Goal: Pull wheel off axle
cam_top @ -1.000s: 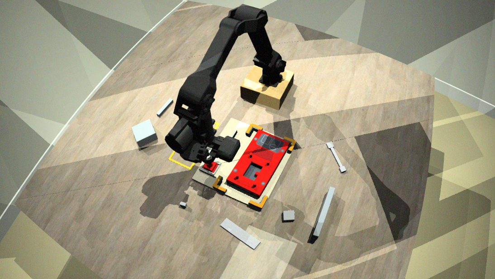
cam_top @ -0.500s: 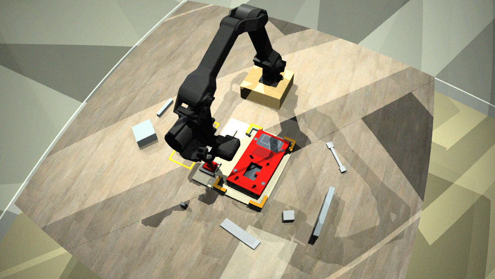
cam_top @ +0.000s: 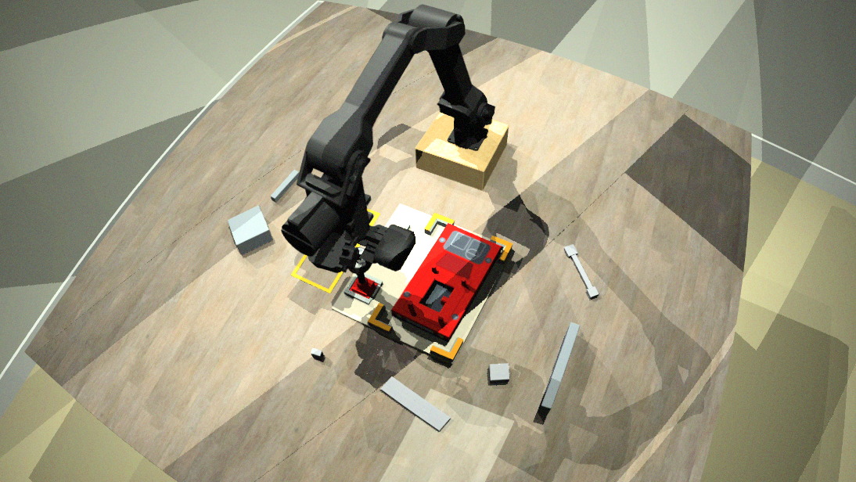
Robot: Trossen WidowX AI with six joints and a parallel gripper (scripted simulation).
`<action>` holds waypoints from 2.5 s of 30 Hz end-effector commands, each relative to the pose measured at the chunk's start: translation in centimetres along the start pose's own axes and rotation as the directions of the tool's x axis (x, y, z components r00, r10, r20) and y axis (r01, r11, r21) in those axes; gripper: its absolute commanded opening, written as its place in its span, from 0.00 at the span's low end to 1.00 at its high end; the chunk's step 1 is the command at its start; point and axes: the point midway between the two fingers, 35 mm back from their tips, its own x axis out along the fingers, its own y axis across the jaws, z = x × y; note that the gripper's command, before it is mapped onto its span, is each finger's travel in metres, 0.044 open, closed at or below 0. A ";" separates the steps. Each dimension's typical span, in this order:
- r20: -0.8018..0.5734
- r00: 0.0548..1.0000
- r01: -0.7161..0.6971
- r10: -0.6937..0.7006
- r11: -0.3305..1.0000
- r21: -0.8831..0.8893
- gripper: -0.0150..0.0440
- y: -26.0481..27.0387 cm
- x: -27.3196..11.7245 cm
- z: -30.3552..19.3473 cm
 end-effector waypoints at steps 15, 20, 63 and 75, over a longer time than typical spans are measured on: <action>0.006 1.000 0.004 -0.004 1.000 0.001 0.25 -3.5 -1.4 -1.8; 0.006 1.000 0.006 -0.006 1.000 0.002 0.25 -5.1 -1.5 -2.8; 0.005 1.000 0.011 -0.011 1.000 0.004 0.25 -9.5 8.6 -6.2; 0.000 1.000 0.007 -0.007 1.000 0.007 0.65 -9.4 8.3 -6.3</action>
